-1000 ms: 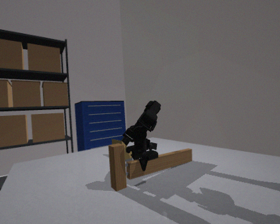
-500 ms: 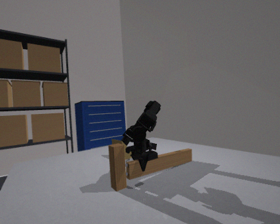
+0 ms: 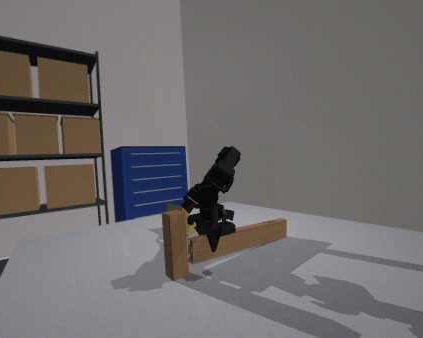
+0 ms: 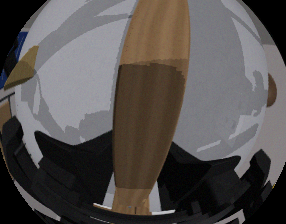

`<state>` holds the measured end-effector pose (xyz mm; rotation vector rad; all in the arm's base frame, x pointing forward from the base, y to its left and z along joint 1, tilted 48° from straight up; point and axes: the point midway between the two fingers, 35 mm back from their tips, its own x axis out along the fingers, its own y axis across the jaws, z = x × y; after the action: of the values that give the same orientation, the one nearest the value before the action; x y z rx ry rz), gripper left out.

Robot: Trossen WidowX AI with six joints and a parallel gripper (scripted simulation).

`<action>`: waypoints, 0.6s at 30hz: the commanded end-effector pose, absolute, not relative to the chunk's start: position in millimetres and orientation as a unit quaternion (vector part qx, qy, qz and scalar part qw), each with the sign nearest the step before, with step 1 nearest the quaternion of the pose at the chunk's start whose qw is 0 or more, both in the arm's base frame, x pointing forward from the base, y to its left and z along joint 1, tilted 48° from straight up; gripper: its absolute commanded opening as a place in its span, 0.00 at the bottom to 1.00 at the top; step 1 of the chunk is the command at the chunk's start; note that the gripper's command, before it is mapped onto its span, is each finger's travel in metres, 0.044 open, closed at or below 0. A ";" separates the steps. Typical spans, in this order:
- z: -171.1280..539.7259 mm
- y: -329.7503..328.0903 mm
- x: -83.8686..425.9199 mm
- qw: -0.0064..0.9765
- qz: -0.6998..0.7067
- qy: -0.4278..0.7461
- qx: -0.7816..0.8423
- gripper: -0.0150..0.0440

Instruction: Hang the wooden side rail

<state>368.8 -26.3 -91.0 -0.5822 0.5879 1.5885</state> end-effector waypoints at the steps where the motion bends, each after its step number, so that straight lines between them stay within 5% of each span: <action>1: -89.6 -32.2 372.1 0.627 0.688 0.255 -0.260 0.25; 18: -89.7 -34.0 373.6 0.627 0.688 0.255 -0.261 0.25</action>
<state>370.1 -28.0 -91.4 -0.5856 0.5884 1.5910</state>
